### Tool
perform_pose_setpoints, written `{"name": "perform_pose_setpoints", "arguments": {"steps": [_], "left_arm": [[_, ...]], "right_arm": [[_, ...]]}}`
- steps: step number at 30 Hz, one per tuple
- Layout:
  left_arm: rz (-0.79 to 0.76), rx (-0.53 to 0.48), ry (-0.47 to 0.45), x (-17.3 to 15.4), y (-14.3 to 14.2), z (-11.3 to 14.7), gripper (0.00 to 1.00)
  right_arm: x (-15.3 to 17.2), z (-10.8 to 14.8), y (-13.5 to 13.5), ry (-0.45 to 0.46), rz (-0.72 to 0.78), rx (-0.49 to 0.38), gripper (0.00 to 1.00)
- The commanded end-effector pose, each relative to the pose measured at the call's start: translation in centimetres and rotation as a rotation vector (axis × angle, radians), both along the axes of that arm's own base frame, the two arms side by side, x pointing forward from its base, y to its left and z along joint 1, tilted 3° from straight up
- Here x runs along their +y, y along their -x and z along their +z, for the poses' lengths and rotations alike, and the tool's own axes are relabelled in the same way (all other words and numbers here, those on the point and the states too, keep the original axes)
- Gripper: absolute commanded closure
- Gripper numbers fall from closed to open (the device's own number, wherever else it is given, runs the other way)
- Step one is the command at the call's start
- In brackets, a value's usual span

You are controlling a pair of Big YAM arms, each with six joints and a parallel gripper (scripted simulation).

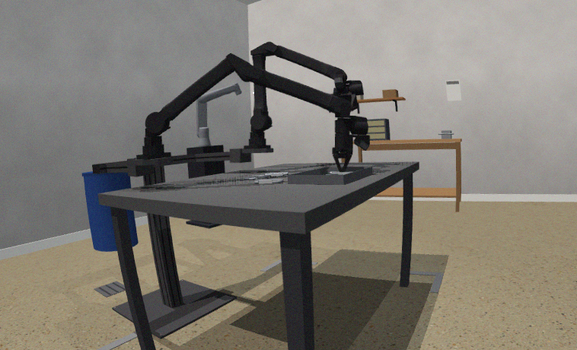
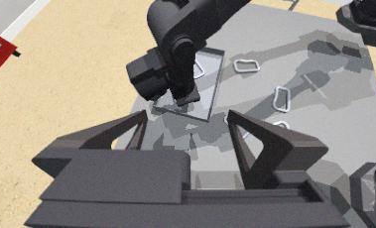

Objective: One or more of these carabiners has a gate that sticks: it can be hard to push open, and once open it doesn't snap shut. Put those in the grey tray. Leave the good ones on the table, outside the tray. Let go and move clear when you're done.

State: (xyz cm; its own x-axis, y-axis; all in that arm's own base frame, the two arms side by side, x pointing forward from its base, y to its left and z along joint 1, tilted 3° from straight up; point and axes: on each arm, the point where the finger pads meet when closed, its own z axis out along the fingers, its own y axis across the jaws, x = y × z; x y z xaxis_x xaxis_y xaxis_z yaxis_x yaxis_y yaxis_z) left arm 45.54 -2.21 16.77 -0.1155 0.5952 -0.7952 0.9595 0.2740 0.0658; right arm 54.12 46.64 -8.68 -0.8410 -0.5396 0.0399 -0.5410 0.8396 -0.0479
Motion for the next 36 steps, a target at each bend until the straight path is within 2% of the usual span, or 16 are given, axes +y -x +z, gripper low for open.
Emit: {"name": "perform_pose_setpoints", "arguments": {"steps": [1, 6, 9, 11, 12, 15, 36], "left_arm": [[0.009, 0.007, 0.001, 0.1, -0.3, -0.1, 0.0], [0.009, 0.007, 0.001, 0.1, -0.3, -0.1, 0.0], [0.009, 0.007, 0.001, 0.1, -0.3, -0.1, 0.0], [0.009, 0.007, 0.001, 0.1, -0.3, -0.1, 0.0], [0.009, 0.007, 0.001, 0.1, -0.3, -0.1, 0.0], [0.009, 0.007, 0.001, 0.1, -0.3, -0.1, 0.0], [0.009, 0.007, 0.001, 0.1, -0.3, -0.1, 0.0]], "right_arm": [[1.5, 3.2, -2.0, -0.054, -0.005, -0.061, 0.99], [1.4, 3.2, -2.0, -0.051, -0.005, -0.058, 0.99], [0.9, 2.2, -1.0, -0.03, -0.002, -0.035, 0.65], [0.9, 2.2, -1.0, -0.03, -0.002, -0.035, 0.65], [1.2, 4.1, -1.7, -0.055, -0.004, -0.063, 0.53], [1.2, 4.1, -1.6, -0.055, -0.004, -0.063, 0.19], [1.6, 7.6, -1.9, -0.086, -0.009, -0.097, 0.18]]}}
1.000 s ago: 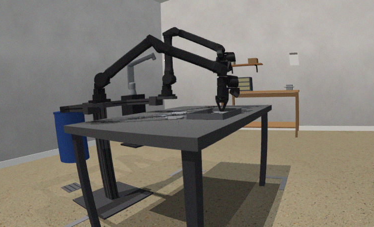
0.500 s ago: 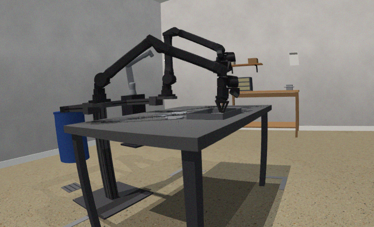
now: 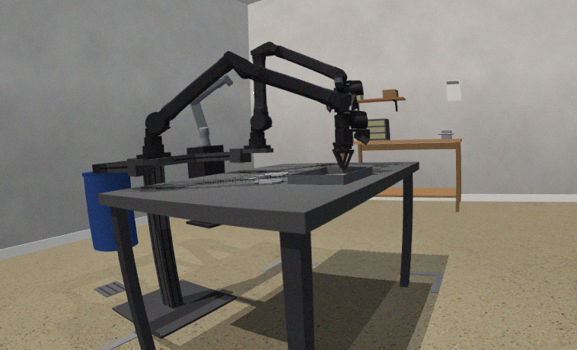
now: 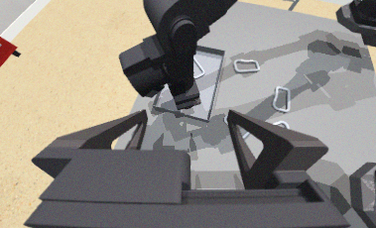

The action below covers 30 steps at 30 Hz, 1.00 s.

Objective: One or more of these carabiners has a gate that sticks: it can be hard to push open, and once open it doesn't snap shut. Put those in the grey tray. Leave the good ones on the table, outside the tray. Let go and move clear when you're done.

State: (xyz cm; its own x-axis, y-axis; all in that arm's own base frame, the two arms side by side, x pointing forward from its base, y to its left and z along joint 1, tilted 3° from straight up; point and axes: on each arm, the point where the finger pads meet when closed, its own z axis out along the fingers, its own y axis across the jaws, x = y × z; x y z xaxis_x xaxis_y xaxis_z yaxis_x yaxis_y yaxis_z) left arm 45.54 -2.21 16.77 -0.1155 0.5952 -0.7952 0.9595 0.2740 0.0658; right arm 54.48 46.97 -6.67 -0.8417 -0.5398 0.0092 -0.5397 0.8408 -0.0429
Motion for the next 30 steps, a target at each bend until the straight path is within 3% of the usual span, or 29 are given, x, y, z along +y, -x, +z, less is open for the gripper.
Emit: {"name": "perform_pose_setpoints", "arguments": {"steps": [1, 5, 6, 10, 12, 18, 19, 22, 30], "left_arm": [[0.009, 0.007, 0.001, 0.1, -0.3, -0.1, 0.0], [0.009, 0.007, 0.001, 0.1, -0.3, -0.1, 0.0], [0.009, 0.007, 0.001, 0.1, -0.3, -0.1, 0.0], [0.009, 0.007, 0.001, 0.1, -0.3, -0.1, 0.0], [0.009, 0.007, 0.001, 0.1, -0.3, -0.1, 0.0], [0.009, 0.007, 0.001, 0.1, -0.3, -0.1, 0.0], [0.009, 0.007, 0.001, 0.1, -0.3, -0.1, 0.0], [0.009, 0.007, 0.001, 0.1, -0.3, -0.1, 0.0], [0.009, 0.007, 0.001, 0.1, -0.3, -0.1, 0.0]], "right_arm": [[1.3, 5.5, -1.5, -0.065, -0.008, -0.074, 0.18], [1.1, 6.5, -0.8, -0.052, -0.005, -0.059, 0.18], [1.7, 7.7, -1.3, -0.069, -0.004, -0.078, 0.18], [1.2, 6.9, -0.6, -0.052, -0.001, -0.059, 0.18], [2.6, 8.3, -0.4, -0.071, 0.0, -0.077, 0.18], [2.7, 12.1, 0.0, -0.071, 0.002, -0.076, 0.18], [1.2, 8.8, 0.2, -0.03, -0.001, -0.032, 0.18], [-0.1, 7.0, -0.5, -0.017, -0.003, -0.019, 0.18], [0.4, 6.3, 0.2, -0.011, 0.002, -0.013, 0.18]]}}
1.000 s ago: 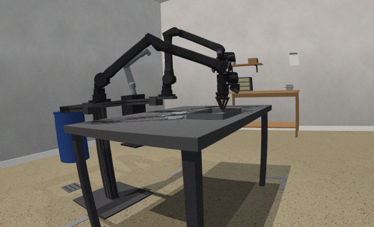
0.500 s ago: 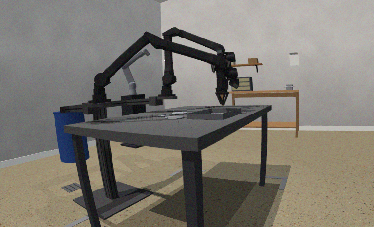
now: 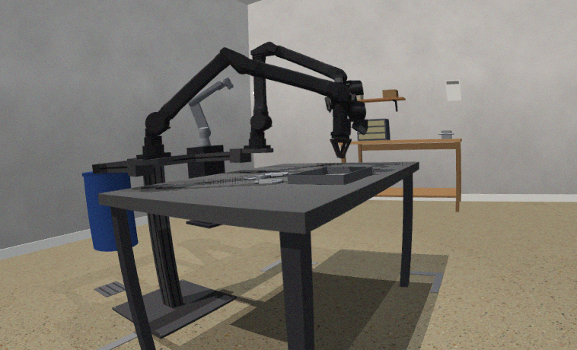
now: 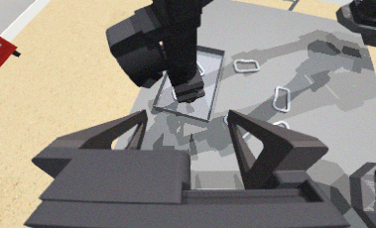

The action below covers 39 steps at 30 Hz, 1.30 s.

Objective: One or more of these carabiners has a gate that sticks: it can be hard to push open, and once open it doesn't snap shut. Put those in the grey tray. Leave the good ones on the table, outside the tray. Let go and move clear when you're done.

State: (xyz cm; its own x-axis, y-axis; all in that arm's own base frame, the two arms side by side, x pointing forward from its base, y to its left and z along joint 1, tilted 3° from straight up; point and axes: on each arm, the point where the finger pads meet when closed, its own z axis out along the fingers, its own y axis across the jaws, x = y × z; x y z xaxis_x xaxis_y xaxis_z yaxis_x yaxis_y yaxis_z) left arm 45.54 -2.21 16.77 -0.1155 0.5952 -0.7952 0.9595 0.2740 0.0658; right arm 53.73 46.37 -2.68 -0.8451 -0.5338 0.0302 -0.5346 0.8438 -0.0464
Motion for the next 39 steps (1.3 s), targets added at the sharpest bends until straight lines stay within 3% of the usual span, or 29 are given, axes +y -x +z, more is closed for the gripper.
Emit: {"name": "perform_pose_setpoints", "arguments": {"steps": [1, 2, 4, 11, 13, 26, 33, 39], "left_arm": [[0.009, 0.007, 0.001, 0.1, -0.3, -0.1, 0.0], [0.009, 0.007, 0.001, 0.1, -0.3, -0.1, 0.0], [0.009, 0.007, 0.001, 0.1, -0.3, -0.1, 0.0], [0.009, 0.007, 0.001, 0.1, -0.3, -0.1, 0.0], [0.009, 0.007, 0.001, 0.1, -0.3, -0.1, 0.0], [0.009, 0.007, 0.001, 0.1, -0.3, -0.1, 0.0], [0.009, 0.007, 0.001, 0.1, -0.3, -0.1, 0.0], [0.009, 0.007, 0.001, 0.1, -0.3, -0.1, 0.0]], "right_arm": [[1.2, 4.2, -0.9, -0.045, 0.016, -0.051, 0.06], [1.3, 4.2, -1.0, -0.052, 0.019, -0.06, 0.0], [0.6, 3.4, -0.6, -0.047, 0.024, -0.059, 0.0], [-2.3, 4.8, -1.2, -0.142, 0.042, -0.206, 0.0], [-2.3, 4.8, -1.2, -0.142, 0.042, -0.206, 0.0], [-7.9, 7.8, -0.6, -0.332, 0.071, -0.506, 0.0], [-8.5, 8.4, 0.0, -0.377, 0.085, -0.567, 0.0], [-8.8, 9.7, -1.1, -0.406, 0.062, -0.607, 0.0]]}}
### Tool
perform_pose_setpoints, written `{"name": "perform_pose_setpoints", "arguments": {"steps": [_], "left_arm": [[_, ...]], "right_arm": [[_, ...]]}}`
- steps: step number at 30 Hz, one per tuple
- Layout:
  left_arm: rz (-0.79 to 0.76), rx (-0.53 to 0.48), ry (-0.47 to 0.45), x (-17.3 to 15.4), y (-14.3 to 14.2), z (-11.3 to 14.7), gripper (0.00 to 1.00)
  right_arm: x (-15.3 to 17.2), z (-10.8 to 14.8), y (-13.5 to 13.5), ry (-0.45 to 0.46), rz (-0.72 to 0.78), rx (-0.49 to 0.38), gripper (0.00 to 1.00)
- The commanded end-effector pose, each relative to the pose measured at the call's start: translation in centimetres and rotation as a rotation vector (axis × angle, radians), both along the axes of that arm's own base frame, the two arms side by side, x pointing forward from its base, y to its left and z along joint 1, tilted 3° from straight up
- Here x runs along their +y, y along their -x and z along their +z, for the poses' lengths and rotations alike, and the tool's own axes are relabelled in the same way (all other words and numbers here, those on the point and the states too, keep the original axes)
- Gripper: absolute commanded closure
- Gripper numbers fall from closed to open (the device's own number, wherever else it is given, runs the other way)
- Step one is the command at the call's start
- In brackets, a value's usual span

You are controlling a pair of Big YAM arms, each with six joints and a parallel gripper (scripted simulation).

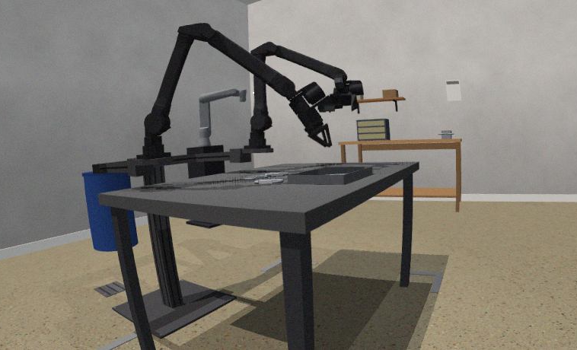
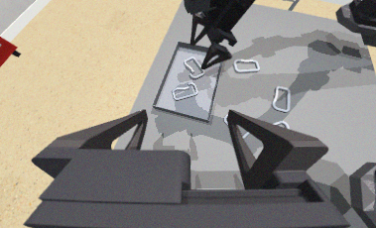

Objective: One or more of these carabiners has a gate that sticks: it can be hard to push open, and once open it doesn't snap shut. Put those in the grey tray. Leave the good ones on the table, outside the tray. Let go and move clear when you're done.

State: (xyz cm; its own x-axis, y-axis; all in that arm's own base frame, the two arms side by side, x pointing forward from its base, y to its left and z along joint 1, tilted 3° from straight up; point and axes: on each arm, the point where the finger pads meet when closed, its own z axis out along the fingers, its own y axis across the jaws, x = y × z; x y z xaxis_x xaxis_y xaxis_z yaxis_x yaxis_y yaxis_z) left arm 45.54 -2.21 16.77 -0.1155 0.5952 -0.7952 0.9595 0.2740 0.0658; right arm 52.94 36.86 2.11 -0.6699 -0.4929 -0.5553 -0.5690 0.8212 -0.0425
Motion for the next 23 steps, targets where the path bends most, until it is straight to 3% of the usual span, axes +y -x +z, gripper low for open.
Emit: {"name": "perform_pose_setpoints", "arguments": {"steps": [1, 23], "left_arm": [[0.009, 0.007, 0.001, 0.14, -0.29, -0.13, 0.0], [0.009, 0.007, 0.001, 0.14, -0.29, -0.13, 0.0]], "right_arm": [[1.0, 4.94, -1.66, -0.066, 0.001, -0.09, 0.0], [1.15, 4.94, -1.56, -0.066, 0.003, -0.09, 0.0]]}}
